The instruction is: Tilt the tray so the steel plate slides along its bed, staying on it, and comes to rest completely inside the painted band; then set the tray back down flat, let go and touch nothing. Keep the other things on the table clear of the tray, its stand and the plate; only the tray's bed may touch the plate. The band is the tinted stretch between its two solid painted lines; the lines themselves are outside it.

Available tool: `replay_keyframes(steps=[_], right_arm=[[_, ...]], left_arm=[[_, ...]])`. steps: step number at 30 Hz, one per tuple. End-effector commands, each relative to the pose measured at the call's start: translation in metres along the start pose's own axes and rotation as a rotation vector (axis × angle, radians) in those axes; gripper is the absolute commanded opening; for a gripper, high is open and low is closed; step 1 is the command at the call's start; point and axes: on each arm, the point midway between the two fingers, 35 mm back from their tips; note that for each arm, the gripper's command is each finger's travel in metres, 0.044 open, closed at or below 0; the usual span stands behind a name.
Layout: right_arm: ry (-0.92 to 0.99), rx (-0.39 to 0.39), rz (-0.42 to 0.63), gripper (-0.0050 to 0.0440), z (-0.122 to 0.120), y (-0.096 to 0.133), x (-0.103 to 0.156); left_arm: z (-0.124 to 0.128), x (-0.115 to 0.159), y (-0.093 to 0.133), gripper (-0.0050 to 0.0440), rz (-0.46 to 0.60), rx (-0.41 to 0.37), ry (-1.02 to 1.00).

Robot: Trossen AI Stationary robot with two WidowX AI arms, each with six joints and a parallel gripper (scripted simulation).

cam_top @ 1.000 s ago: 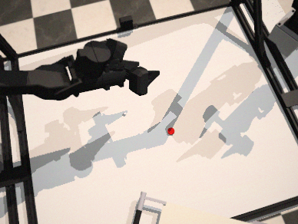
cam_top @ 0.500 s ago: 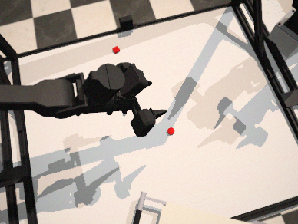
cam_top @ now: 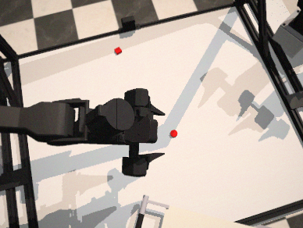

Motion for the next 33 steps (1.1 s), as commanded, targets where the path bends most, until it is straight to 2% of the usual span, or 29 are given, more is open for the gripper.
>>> replay_keyframes(steps=[1, 4, 10, 12, 27, 29, 33], right_arm=[[-0.150, 0.040, 0.008, 0.0440, -0.025, 0.009, -0.007], [-0.279, 0.073, 0.022, 0.0440, -0.045, 0.017, -0.008], [-0.539, 0.143, 0.039, 0.0440, -0.083, 0.035, -0.010], [-0.539, 0.143, 0.039, 0.0440, -0.083, 0.035, -0.010], [-1.196, 0.330, 0.026, 0.0440, -0.168, 0.094, -0.003], [-1.196, 0.330, 0.026, 0.0440, -0.168, 0.094, -0.003], [-1.372, 0.381, 0.008, 0.0440, -0.187, 0.112, 0.002]], left_arm=[[0.009, 0.001, 0.020, 0.0440, -0.014, -0.001, 0.004], [0.015, 0.005, 0.031, 0.0440, -0.013, -0.001, 0.004], [0.003, 0.000, 0.021, 0.0440, 0.039, -0.049, -0.064], [0.003, 0.000, 0.021, 0.0440, 0.039, -0.049, -0.064], [-0.011, -0.011, -0.016, 0.0440, 0.185, -0.155, -0.182], [-0.011, -0.011, -0.016, 0.0440, 0.185, -0.155, -0.182], [-0.011, -0.013, -0.027, 0.0440, 0.225, -0.179, -0.201]])
Point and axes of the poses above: on each arm, the point midway between the two fingers, 35 mm back from their tips, its own y axis back along the fingers, its own z axis across the jaws, x = y × z, and after that the axes turned 8 degrees about y, right-handed
